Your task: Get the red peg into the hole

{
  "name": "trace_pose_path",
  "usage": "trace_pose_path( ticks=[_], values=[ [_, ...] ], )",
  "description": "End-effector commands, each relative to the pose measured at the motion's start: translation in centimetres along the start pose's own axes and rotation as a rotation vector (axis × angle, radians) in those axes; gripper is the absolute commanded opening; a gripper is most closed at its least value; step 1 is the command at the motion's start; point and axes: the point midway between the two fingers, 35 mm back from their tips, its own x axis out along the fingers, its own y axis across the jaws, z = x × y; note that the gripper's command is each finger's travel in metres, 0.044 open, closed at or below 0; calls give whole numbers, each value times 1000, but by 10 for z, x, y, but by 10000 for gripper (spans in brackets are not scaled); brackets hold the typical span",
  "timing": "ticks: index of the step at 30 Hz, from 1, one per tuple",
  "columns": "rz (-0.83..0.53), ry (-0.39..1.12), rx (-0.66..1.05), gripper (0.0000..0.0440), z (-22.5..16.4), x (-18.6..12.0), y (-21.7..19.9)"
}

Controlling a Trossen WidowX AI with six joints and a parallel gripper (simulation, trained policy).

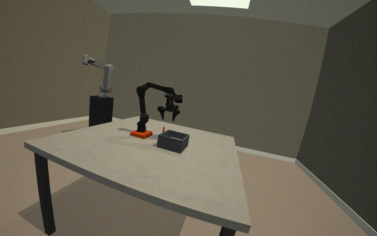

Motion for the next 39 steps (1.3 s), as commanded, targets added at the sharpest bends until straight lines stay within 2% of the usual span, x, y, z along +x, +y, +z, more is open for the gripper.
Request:
trace_pose_path(
  ticks=[1,11,19,28,39],
  values=[
    [-8,55,-32,440,-22,1,12],
    [-40,178,-99,440,-92,2,36],
    [-57,217,-133,440,-135,16,47],
    [-49,193,-157,440,-165,46,58],
    [-26,147,-196,432,-183,84,62]
  ],
)
